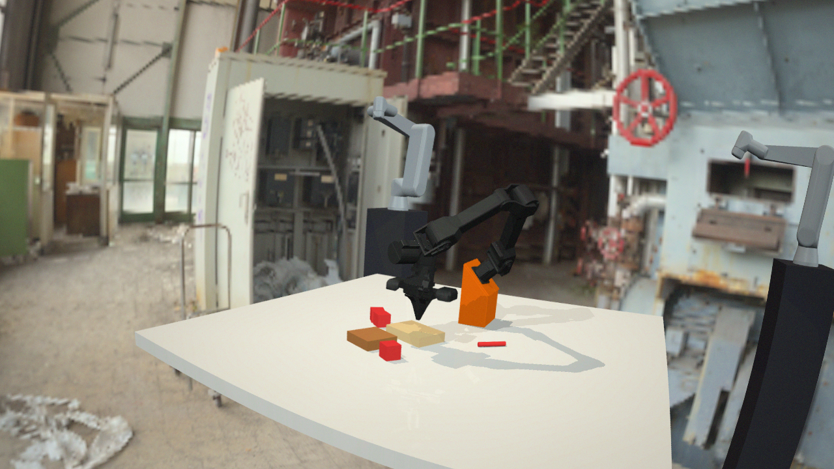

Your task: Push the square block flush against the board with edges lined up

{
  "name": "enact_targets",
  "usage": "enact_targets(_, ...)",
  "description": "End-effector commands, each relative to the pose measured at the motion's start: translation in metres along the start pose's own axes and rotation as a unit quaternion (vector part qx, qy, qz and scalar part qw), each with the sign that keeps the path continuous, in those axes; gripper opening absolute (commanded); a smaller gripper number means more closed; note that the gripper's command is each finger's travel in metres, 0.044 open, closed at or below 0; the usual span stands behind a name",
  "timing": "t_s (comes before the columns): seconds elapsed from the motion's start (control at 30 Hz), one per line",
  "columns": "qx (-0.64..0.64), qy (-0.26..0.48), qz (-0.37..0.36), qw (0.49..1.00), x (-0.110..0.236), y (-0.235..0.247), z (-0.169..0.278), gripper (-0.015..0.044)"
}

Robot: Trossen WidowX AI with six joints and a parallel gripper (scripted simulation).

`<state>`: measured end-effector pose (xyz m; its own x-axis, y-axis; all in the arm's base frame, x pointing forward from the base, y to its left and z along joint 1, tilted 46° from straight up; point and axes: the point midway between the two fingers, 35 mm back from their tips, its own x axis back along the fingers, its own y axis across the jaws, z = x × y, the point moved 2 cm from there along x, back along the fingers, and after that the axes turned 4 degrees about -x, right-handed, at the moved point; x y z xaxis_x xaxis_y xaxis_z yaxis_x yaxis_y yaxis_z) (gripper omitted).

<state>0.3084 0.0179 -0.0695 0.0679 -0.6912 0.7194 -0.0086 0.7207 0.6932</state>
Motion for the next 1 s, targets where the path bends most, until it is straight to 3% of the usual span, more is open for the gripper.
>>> enact_targets(0.0, -0.062, 0.002, 0.003, 0.998, 0.000, -0.010, 0.003, 0.0000)
enact_targets(0.47, -0.299, 0.003, 0.005, 0.954, 0.000, -0.044, 0.015, 0.0000)
enact_targets(0.97, -0.531, 0.005, 0.006, 0.847, -0.001, -0.077, 0.032, 0.0000)
